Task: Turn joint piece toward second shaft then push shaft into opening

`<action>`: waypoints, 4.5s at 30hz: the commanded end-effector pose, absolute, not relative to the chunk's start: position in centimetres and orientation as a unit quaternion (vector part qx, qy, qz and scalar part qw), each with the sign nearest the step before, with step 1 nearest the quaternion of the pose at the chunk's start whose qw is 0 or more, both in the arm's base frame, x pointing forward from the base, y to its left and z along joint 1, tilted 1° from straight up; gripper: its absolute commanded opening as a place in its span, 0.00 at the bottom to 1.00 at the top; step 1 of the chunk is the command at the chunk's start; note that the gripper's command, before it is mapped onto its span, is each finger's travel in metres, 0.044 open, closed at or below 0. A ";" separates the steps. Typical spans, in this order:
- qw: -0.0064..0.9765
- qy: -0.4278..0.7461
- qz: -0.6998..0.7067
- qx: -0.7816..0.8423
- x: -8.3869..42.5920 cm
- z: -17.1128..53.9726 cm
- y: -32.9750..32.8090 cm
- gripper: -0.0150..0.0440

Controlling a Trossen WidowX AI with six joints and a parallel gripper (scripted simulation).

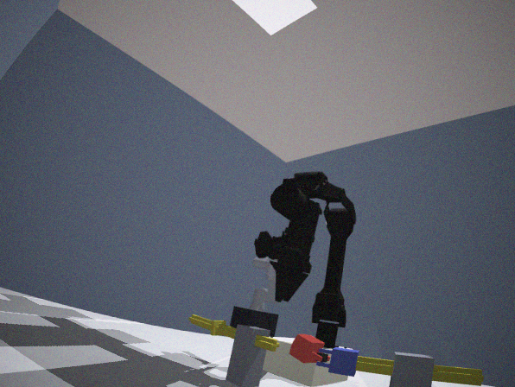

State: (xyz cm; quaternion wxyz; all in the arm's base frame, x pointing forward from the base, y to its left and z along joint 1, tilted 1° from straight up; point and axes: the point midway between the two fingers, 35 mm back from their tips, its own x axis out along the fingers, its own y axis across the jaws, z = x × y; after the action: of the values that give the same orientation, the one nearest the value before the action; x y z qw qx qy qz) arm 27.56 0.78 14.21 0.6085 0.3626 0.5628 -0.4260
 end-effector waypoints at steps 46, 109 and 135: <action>0.499 0.397 -0.587 0.499 28.1 5.4 1.4 1.00; 0.497 0.398 -0.586 0.501 29.3 2.6 7.5 0.56; 0.497 0.398 -0.586 0.501 29.3 2.6 7.5 0.56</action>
State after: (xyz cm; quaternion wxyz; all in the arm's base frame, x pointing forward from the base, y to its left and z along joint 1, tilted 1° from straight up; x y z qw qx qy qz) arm 29.28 7.49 2.62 0.4976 0.5008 0.3965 -0.5869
